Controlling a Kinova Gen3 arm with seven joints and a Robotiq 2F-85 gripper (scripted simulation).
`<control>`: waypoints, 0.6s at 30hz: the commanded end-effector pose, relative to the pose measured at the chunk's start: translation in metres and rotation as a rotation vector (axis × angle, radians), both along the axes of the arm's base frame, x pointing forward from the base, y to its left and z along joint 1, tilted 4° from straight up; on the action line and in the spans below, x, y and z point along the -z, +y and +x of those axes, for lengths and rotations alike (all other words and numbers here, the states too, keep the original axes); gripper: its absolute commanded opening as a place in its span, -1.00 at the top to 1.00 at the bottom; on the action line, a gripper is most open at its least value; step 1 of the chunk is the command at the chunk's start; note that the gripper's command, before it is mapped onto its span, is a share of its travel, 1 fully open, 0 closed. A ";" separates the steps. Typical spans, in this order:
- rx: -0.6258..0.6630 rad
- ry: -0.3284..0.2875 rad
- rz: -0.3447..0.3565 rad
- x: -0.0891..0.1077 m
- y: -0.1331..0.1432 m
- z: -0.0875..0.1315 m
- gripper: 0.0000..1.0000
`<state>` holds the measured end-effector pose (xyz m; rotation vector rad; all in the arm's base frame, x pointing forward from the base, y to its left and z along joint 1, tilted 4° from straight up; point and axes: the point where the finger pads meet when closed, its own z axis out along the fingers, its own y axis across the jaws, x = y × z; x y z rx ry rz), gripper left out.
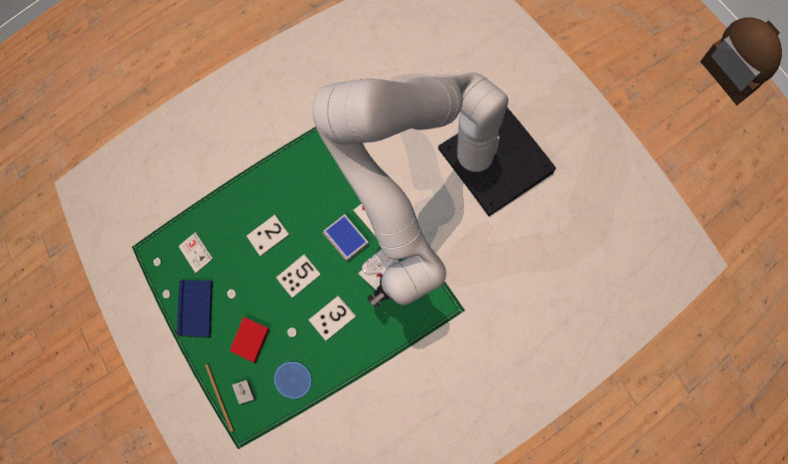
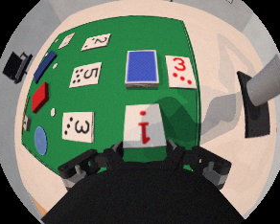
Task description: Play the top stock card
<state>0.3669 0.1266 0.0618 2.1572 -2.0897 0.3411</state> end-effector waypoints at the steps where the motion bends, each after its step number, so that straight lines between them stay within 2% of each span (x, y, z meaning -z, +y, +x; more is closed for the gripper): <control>1: 0.027 -0.007 0.040 -0.004 -0.013 0.005 -0.43; 5: 0.022 -0.004 0.110 -0.003 -0.014 0.005 -0.43; 7: 0.022 -0.004 0.110 -0.003 -0.014 0.005 -0.43; 18: 0.011 0.004 0.272 0.001 -0.015 0.005 -0.43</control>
